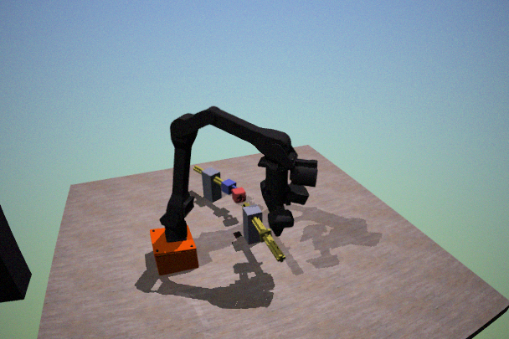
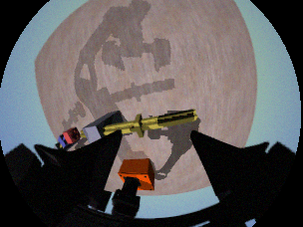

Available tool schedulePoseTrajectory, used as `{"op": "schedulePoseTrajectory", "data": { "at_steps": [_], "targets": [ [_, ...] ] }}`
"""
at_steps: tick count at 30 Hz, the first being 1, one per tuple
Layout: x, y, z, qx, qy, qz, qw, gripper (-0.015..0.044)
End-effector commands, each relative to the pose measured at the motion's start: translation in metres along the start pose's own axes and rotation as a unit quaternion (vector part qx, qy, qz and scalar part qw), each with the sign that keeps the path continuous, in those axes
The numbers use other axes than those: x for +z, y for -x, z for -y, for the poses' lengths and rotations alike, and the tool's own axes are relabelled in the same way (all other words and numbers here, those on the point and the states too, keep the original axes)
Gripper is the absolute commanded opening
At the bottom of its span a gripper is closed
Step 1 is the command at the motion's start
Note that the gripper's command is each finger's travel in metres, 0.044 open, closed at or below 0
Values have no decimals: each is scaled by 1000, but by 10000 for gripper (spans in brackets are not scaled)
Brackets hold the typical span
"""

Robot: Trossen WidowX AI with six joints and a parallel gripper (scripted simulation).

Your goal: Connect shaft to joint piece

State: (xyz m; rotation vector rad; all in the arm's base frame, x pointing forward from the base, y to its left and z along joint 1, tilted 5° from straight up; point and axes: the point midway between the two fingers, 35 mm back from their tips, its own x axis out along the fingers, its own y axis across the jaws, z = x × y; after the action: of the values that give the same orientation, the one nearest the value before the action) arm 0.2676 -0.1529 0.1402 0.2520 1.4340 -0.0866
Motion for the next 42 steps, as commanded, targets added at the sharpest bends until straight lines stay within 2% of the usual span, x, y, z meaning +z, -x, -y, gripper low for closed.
{"op": "schedulePoseTrajectory", "data": {
  "at_steps": [1, 6, 13, 27, 42],
  "targets": [
    [1, 2, 20, -21, 58, -3, 998, 440],
    [-1, 5, 41, -43, 124, -12, 991, 440],
    [-1, 5, 42, -44, 116, -10, 992, 440],
    [0, -17, 46, -35, -119, 23, 992, 440],
    [-2, -40, 49, -12, -366, 53, 929, 440]
  ]
}}
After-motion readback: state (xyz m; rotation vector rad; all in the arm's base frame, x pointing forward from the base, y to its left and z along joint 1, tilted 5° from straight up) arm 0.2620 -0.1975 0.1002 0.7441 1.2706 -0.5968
